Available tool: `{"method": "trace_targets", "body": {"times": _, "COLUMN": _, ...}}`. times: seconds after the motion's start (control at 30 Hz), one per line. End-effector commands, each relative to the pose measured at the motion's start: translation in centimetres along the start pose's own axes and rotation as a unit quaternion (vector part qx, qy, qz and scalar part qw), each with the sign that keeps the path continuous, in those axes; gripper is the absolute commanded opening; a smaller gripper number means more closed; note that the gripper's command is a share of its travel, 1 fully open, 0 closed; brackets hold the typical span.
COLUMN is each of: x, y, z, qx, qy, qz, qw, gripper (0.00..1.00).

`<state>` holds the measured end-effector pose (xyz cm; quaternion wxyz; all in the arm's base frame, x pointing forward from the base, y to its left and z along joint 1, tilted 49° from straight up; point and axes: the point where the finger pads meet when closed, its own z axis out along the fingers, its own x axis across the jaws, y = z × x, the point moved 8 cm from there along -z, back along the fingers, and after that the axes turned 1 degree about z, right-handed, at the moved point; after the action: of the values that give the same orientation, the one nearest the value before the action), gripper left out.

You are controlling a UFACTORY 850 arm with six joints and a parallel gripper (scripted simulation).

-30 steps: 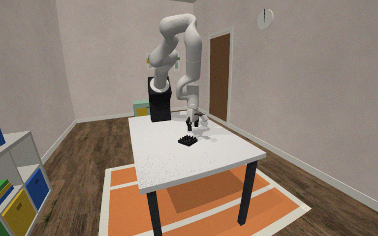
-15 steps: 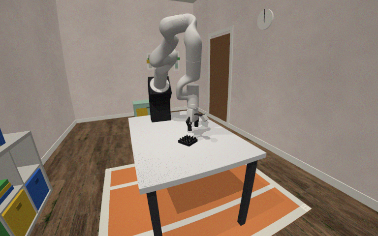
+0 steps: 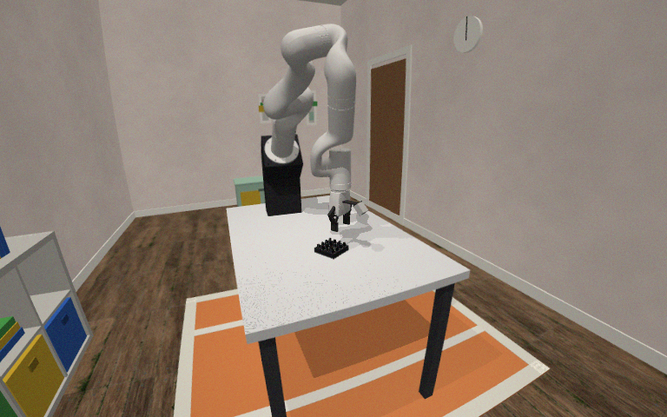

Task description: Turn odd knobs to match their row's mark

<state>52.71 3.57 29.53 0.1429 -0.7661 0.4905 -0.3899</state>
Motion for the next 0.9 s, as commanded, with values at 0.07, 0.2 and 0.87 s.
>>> {"method": "trace_targets", "body": {"times": 0.07, "x": 0.0, "y": 0.4, "z": 0.0, "qx": 0.001, "qy": 0.000, "qz": 0.000, "qw": 1.000, "gripper": 1.00}}
{"method": "trace_targets", "body": {"times": 0.2, "x": 0.0, "y": 1.0, "z": 0.0, "qx": 0.001, "qy": 0.000, "qz": 0.000, "qw": 1.000, "gripper": 1.00}}
{"method": "trace_targets", "body": {"times": 0.87, "x": -0.2, "y": 4.5, "z": 0.0, "qx": 0.000, "qy": 0.000, "qz": 0.000, "qw": 1.000, "gripper": 1.00}}
